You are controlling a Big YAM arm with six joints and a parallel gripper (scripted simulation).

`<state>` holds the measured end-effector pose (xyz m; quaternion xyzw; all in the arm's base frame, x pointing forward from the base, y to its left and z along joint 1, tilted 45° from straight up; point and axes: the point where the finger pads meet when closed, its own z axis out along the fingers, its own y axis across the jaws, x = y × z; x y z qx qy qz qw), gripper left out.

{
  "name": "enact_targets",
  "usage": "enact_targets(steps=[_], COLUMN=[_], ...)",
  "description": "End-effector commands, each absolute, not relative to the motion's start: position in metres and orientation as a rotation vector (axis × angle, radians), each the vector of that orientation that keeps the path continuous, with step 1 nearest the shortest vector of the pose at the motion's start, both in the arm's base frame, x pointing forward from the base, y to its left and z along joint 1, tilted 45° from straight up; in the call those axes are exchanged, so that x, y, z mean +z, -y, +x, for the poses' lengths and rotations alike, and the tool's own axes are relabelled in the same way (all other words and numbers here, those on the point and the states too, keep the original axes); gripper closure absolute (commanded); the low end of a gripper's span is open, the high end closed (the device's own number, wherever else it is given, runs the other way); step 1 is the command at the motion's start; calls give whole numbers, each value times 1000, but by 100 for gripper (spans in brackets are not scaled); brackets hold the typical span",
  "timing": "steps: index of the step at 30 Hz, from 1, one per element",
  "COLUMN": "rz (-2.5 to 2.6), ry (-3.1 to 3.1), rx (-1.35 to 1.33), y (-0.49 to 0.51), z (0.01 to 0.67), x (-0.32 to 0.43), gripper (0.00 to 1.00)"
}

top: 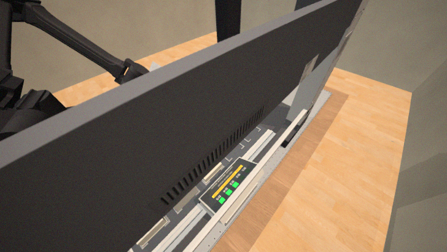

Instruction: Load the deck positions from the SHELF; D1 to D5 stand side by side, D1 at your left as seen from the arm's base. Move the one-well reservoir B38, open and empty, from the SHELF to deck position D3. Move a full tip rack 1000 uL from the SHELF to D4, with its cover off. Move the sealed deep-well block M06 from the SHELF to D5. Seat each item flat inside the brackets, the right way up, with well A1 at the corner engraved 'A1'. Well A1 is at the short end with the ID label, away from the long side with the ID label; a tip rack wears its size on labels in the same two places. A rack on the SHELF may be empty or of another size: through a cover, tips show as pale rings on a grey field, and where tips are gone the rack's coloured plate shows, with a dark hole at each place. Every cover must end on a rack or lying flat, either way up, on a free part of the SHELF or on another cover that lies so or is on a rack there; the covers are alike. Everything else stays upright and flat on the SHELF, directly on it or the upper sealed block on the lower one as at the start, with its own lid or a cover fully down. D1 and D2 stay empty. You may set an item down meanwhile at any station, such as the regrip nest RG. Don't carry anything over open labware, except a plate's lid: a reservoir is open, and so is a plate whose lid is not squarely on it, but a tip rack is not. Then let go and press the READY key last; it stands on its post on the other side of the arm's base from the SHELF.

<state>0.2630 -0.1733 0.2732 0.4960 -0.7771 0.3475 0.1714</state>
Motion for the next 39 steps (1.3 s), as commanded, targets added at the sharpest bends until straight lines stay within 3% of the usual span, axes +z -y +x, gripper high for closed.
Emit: enact_targets(steps=[1,39], rz=[1493,1966], ry=[2137,1505], rx=[975,717], y=[161,43], z=[261,247], x=[271,144], gripper=[100,100])
